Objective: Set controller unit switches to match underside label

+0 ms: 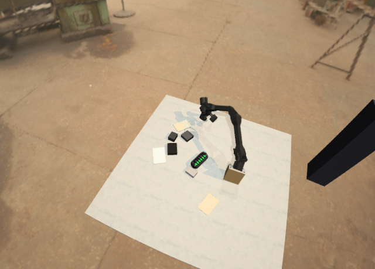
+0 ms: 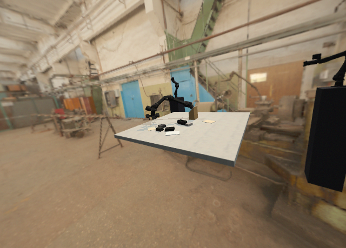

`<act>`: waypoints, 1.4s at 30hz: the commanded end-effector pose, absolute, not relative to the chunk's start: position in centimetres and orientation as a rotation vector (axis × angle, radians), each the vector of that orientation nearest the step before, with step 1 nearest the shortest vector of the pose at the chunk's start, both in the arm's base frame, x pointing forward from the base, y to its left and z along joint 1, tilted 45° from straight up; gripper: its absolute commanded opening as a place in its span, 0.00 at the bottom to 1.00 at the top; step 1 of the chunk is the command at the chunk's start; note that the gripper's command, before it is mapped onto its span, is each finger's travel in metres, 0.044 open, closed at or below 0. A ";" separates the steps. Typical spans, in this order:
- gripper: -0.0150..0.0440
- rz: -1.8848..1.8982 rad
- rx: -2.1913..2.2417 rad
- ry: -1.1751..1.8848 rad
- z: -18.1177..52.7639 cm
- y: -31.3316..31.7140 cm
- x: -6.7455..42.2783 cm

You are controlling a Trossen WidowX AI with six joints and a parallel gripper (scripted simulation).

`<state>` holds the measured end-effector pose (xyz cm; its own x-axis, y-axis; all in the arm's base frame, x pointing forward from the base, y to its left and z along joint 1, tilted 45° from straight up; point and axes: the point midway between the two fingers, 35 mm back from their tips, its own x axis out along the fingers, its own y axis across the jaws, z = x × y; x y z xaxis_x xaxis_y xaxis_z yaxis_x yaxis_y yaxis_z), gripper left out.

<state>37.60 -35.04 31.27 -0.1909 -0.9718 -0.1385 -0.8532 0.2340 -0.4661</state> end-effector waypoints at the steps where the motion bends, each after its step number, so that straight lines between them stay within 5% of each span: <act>1: 0.89 -0.402 -1.677 2.113 31.3 -35.0 37.6; 15: 0.26 -0.105 -1.769 1.818 20.0 -25.7 45.2; 27: 0.25 0.259 -1.659 1.690 7.6 -13.5 45.8; 42: 0.25 0.555 -1.353 1.908 -2.8 -0.8 36.0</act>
<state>38.14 -2.24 -1.78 -0.1204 -0.6377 -0.7608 -0.9468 0.3042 -0.1052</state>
